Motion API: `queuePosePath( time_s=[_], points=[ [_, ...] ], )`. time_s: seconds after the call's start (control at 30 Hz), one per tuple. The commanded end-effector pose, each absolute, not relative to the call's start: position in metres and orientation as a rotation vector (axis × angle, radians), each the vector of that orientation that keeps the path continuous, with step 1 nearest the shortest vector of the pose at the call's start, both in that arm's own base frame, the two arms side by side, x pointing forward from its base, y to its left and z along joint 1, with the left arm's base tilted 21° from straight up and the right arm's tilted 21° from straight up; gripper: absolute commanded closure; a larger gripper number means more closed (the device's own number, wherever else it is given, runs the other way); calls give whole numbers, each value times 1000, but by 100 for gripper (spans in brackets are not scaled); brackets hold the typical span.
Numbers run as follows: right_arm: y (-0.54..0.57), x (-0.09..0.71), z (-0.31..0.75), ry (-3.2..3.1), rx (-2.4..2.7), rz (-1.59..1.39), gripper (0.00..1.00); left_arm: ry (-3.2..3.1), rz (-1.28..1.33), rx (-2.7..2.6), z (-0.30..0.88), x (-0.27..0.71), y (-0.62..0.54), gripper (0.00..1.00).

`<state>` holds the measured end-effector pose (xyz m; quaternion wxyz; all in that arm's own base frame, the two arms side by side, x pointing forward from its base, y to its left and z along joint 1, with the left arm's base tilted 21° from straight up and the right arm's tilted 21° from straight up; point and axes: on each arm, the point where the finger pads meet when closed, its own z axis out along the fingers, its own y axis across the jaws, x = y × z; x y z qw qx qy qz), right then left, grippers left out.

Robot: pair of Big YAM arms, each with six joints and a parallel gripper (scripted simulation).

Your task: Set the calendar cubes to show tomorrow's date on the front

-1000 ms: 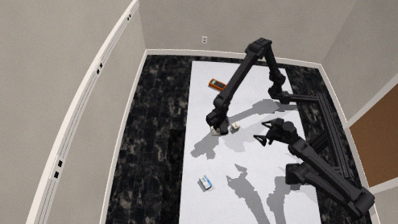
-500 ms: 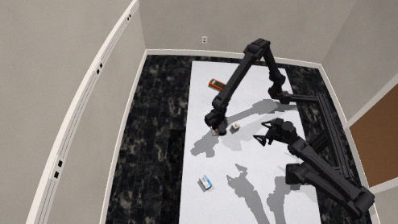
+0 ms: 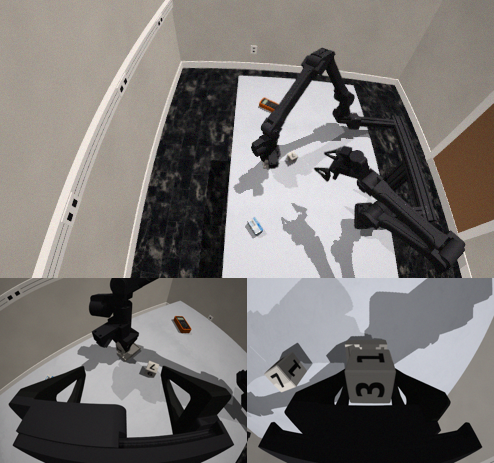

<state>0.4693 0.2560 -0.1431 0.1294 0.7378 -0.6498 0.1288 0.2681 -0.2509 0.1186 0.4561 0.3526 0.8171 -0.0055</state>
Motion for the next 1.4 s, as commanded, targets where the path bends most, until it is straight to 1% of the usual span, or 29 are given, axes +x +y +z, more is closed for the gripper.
queuePosePath(
  time_s=[0.0, 0.1, 1.13, 1.37],
  points=[
    [250, 487, -149, -1930, 2133, 380, 60, 1953, -54, 842, 150, 284, -275, 0],
    [250, 486, -149, -1927, 2131, 378, 60, 1939, -63, 820, 163, 293, -281, 0],
    [255, 471, -134, -1890, 2184, 385, 60, 1918, -69, 809, 160, 318, -296, 0],
    [246, 465, -160, -1854, 2159, 359, 60, 1914, -71, 808, 160, 323, -300, 0]
  ],
)
